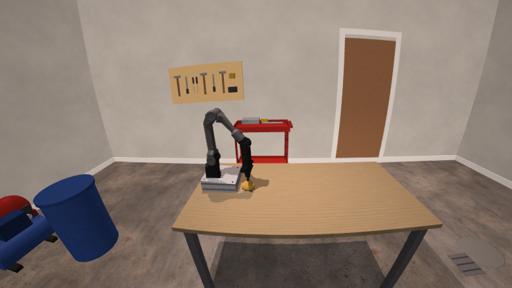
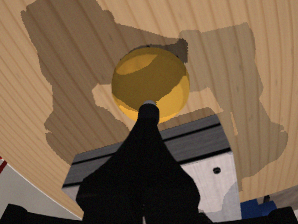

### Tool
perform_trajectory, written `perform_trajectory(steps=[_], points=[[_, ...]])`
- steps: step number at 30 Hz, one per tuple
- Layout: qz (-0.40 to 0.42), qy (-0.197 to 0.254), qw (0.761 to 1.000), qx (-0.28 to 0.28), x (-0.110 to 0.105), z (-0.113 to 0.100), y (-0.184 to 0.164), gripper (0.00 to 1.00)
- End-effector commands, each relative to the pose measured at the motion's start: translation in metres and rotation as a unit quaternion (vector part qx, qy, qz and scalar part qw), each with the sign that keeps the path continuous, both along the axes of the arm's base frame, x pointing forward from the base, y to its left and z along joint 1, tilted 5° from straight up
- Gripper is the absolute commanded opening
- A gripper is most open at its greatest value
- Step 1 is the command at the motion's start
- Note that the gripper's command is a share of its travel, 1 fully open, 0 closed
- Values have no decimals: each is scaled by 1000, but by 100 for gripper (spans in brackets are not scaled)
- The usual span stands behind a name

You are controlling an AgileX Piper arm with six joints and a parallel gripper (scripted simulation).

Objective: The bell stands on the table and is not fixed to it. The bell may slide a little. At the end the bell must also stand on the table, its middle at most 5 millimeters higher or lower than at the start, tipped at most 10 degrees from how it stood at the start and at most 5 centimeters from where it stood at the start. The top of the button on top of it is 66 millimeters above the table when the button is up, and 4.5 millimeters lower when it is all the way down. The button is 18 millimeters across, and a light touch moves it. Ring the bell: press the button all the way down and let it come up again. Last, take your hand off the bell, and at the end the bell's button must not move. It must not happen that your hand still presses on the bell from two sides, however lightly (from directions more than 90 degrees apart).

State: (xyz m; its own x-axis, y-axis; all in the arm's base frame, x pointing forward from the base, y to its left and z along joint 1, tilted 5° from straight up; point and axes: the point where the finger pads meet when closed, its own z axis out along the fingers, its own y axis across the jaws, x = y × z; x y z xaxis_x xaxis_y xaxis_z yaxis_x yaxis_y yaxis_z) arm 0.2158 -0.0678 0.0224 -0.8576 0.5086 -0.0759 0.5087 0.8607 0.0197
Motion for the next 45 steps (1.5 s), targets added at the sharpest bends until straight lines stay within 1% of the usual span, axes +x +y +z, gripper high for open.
perform_trajectory(steps=[1,10,12,17,22,45], points=[[0,-3,1000,-1,1,6,-1,0],[0,-3,1000,-1,-1,32,0,0],[0,-3,1000,-1,-1,32,0,0],[0,-3,1000,-1,-2,44,0,0],[0,-3,1000,-1,-3,52,0,0],[0,-3,1000,-1,-3,54,1,0]])
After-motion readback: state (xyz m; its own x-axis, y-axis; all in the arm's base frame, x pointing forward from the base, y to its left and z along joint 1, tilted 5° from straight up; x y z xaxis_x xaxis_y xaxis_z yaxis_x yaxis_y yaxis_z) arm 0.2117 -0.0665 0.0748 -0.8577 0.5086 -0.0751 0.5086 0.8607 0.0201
